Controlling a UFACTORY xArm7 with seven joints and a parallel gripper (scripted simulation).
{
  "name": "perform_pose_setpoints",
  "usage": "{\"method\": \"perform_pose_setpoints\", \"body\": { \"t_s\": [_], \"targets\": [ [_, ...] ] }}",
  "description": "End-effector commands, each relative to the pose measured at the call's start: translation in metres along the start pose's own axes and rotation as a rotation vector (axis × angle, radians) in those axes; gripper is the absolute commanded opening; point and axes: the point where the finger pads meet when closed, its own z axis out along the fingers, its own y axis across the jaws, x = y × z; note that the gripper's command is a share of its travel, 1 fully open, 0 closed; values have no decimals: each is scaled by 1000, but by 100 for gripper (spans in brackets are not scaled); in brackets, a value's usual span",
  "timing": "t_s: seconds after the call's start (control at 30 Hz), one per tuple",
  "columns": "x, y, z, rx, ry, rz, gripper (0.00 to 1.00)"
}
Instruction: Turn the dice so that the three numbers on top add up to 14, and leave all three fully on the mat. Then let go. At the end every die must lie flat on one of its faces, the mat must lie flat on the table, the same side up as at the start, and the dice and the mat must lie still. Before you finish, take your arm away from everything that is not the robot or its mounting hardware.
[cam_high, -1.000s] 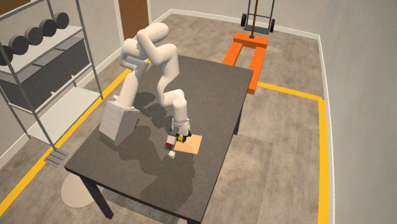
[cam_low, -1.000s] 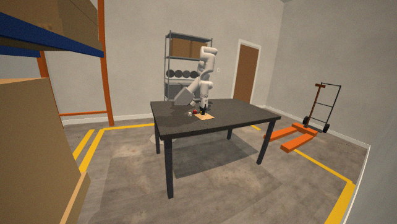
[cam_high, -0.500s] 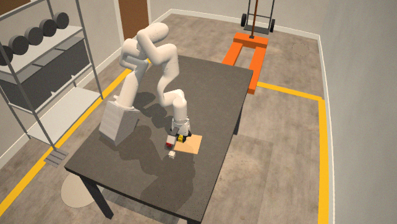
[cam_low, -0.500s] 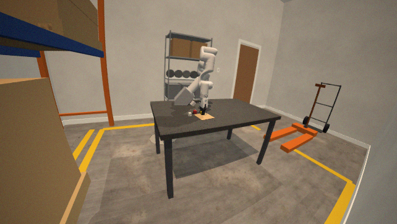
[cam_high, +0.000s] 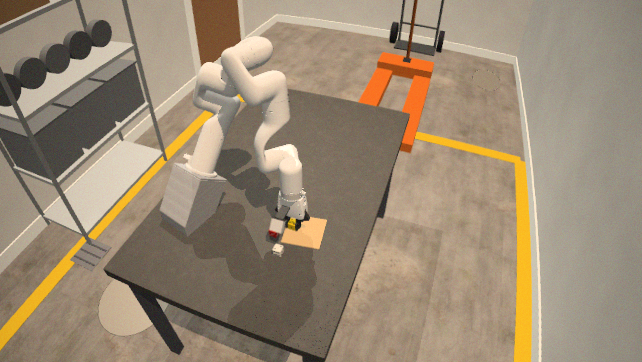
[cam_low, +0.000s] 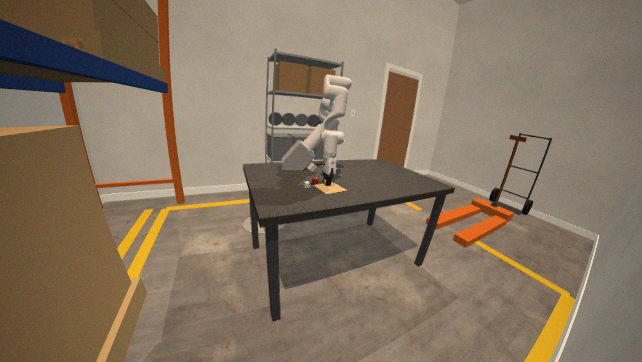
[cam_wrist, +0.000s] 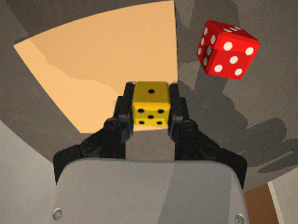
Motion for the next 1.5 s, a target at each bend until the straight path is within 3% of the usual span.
{"method": "perform_pose_setpoints", "body": {
  "t_s": [0.0, 0.23, 0.27, 0.77, 1.23, 1.47],
  "targets": [
    [1, -1, -1, 3, 2, 0, 39],
    [1, -1, -1, 3, 2, 0, 43],
    [1, -1, -1, 3, 2, 0, 47],
    [1, -1, -5, 3, 2, 0, 47],
    [1, -1, -69, 3, 2, 0, 47],
    [1, -1, -86, 3, 2, 0, 47]
  ]
}}
